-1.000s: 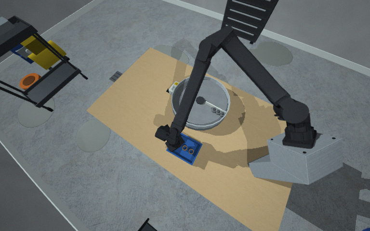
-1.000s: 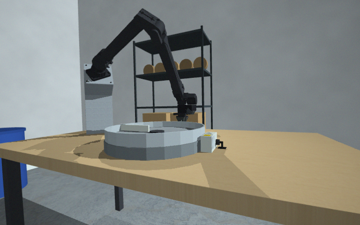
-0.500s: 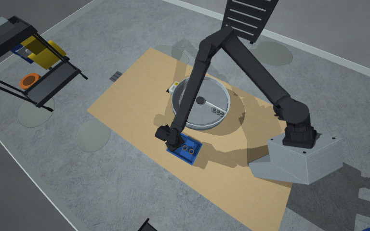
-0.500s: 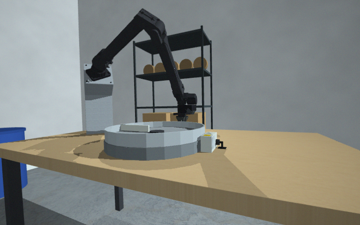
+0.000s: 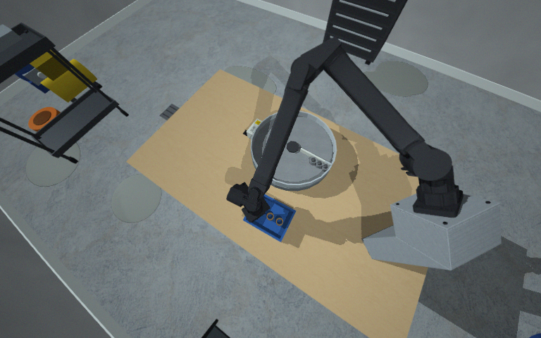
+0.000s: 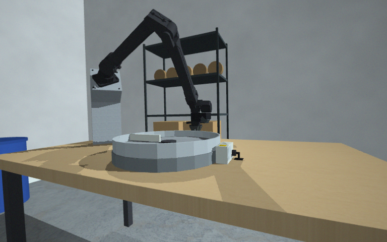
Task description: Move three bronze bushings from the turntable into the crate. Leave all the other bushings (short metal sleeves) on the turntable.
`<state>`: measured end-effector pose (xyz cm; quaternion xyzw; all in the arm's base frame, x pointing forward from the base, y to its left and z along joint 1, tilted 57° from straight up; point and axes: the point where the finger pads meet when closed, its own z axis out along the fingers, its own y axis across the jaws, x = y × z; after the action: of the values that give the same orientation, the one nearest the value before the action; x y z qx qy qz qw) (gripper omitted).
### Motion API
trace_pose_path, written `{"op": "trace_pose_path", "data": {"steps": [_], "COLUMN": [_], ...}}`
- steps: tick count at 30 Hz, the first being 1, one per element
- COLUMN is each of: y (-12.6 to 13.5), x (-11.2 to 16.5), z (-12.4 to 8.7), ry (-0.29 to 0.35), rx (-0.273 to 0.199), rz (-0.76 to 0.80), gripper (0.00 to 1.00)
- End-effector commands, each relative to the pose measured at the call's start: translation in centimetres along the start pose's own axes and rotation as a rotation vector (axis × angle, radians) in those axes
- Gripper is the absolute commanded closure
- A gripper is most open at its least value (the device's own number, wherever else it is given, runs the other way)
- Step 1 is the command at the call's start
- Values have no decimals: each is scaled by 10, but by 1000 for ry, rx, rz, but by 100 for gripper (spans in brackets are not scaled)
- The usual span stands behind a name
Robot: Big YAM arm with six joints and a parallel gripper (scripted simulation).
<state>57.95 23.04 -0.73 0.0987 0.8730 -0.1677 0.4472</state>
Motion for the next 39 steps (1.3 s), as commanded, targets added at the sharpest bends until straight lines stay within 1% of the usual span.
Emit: {"op": "trace_pose_path", "data": {"steps": [1, 8, 39], "y": [5, 5, 4], "x": [3, -2, 1], "z": [4, 3, 3], "ry": [-2, -7, -3], "rx": [-6, -8, -5], "rz": [-9, -1, -6], "gripper": [100, 100, 100]}}
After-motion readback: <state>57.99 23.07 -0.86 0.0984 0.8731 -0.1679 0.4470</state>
